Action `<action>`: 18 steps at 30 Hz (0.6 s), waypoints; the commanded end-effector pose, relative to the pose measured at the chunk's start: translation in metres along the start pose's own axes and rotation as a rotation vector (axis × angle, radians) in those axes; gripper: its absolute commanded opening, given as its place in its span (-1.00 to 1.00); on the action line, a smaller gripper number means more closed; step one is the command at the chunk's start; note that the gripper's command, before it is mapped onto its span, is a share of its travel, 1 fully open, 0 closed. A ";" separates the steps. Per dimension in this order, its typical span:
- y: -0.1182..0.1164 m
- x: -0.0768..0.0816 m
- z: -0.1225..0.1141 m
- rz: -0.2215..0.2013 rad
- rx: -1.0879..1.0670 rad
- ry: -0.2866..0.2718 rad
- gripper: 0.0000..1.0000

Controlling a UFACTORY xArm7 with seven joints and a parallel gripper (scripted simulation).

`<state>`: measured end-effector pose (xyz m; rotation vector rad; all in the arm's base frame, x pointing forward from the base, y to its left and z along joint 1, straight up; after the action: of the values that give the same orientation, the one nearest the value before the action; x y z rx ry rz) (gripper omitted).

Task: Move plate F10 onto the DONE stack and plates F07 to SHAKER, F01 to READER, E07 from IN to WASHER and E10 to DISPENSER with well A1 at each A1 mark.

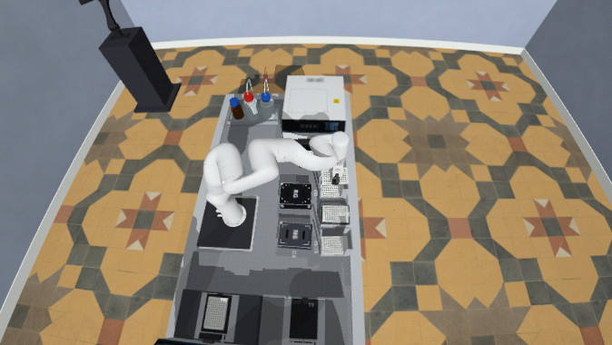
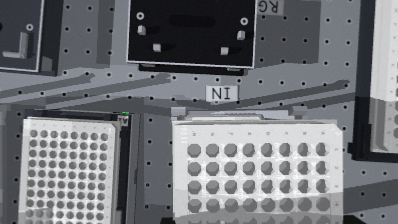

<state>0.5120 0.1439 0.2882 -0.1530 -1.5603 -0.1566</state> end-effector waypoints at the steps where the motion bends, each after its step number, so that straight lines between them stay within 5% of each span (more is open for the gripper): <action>1: 0.000 0.008 -0.001 -0.002 0.000 -0.004 -1.00; 18: 0.000 0.028 0.000 -0.002 0.000 -0.004 -1.00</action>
<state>0.5121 0.1439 0.3095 -0.1530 -1.5604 -0.1566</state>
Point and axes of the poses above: the point where the finger pads meet when closed, its own x axis back along the fingers, its own y axis across the jaws, z = x × y, the point moved 10 cm from there along x, back along the fingers, and after that the axes turned 14 degrees about -x, right-handed, at the moved point
